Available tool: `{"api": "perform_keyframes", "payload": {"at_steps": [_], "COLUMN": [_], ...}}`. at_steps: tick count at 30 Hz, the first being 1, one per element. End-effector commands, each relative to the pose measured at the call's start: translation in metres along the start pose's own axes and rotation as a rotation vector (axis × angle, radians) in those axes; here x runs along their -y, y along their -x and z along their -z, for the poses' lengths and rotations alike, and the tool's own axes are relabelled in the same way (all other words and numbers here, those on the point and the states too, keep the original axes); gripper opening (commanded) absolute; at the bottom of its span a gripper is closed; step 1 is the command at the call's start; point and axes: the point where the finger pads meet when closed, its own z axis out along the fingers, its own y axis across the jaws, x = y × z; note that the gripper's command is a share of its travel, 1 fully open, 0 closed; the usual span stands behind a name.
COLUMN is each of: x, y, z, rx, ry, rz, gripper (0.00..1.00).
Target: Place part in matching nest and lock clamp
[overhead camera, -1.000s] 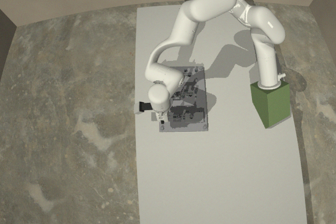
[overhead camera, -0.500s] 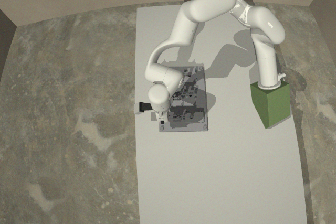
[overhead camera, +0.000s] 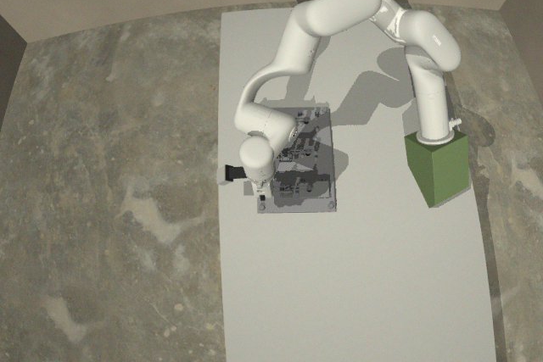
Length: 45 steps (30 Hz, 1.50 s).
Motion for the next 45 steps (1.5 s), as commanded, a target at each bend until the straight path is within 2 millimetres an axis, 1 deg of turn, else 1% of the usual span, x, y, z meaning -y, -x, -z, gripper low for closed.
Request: {"api": "perform_keyframes", "payload": {"at_steps": [1, 45], "x": [0.0004, 0.0004], "y": [-0.0013, -0.0014], "z": [0.0015, -0.0025], "rx": [-0.003, -0.003], "ry": [-0.002, -0.002], "rz": [-0.001, -0.001], "gripper": [0.00, 0.00]}}
